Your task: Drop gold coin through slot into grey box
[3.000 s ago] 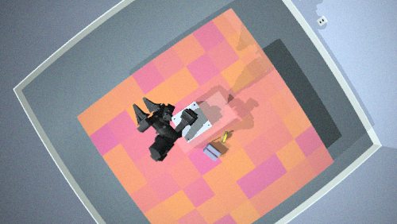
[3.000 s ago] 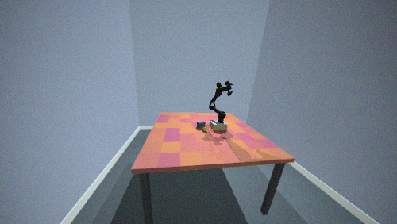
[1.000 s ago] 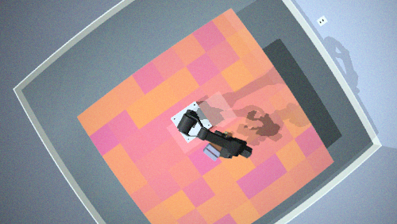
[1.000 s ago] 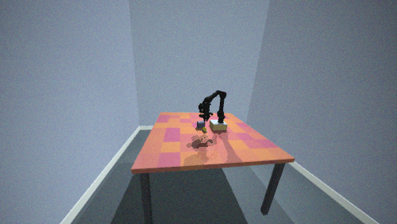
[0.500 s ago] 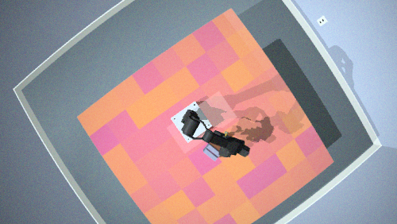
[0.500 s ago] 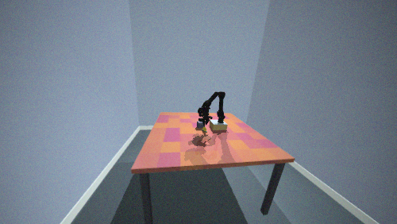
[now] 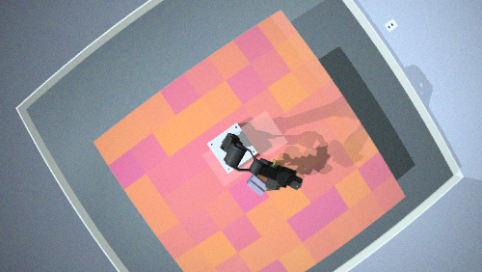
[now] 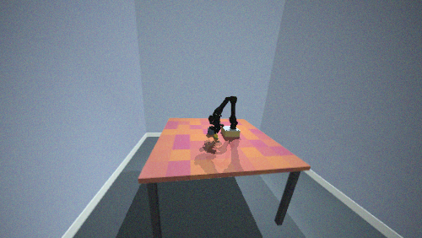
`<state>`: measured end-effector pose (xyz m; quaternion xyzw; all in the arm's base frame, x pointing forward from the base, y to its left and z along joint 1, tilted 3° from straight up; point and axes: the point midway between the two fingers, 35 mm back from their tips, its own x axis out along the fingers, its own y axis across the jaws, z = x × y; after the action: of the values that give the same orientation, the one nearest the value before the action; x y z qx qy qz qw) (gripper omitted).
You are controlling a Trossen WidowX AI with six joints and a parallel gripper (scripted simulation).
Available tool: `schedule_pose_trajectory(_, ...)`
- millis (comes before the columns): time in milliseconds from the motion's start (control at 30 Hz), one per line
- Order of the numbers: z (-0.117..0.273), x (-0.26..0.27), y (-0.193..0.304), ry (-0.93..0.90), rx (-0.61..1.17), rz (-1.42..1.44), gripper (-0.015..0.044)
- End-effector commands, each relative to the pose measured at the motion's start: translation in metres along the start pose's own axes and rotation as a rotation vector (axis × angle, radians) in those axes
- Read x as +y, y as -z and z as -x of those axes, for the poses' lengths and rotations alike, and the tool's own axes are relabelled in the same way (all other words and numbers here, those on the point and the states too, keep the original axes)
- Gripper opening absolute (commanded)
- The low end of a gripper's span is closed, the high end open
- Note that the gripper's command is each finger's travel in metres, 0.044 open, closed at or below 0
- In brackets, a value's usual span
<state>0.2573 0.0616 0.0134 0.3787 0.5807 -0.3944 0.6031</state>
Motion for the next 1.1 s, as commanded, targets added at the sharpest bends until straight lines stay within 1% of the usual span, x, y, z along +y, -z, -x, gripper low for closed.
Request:
schedule_pose_trajectory(0,-0.008,-0.001,0.0,0.006,-0.002,0.004,0.0161)
schedule_pose_trajectory(833,-0.045,-0.003,0.0,0.006,-0.003,0.004,0.0161)
schedule_pose_trajectory(1033,-0.045,-0.003,0.0,0.006,-0.003,0.004,0.0003)
schedule_pose_trajectory(1067,-0.045,-0.003,0.0,0.006,-0.003,0.004,0.0)
